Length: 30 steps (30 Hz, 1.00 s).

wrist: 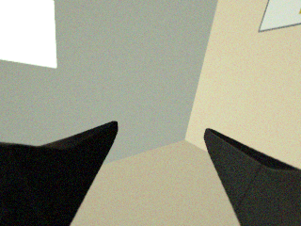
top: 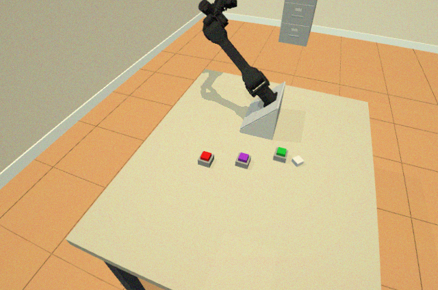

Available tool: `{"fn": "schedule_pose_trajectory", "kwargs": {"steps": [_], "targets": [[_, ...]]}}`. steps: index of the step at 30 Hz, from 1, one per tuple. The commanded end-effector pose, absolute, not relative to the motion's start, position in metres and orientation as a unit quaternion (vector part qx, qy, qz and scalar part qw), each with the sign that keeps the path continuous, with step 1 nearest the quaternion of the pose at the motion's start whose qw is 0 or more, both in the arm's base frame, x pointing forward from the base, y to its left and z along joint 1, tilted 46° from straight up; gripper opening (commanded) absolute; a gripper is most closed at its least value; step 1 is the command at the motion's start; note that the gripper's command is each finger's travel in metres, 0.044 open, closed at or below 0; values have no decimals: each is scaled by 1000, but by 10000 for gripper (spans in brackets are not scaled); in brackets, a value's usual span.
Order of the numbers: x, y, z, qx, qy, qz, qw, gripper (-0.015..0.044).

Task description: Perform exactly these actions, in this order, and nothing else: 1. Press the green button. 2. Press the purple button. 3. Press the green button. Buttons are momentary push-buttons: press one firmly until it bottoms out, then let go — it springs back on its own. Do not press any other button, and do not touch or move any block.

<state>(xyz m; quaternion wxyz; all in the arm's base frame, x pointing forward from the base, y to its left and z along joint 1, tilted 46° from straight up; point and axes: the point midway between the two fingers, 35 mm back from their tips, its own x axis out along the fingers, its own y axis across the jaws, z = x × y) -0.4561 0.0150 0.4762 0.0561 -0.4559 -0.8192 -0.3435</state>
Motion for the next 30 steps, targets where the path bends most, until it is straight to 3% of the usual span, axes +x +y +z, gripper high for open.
{"fn": "schedule_pose_trajectory", "kwargs": {"steps": [1,8,15,22,30], "targets": [[-456,13,476,-454,-820,-345,56,400],[-451,-92,480,-333,-835,-431,75,400],[-402,-232,480,-164,-815,-539,138,400],[-312,-351,472,-10,-758,-609,231,400],[-169,-444,457,139,-653,-651,362,400]]}}
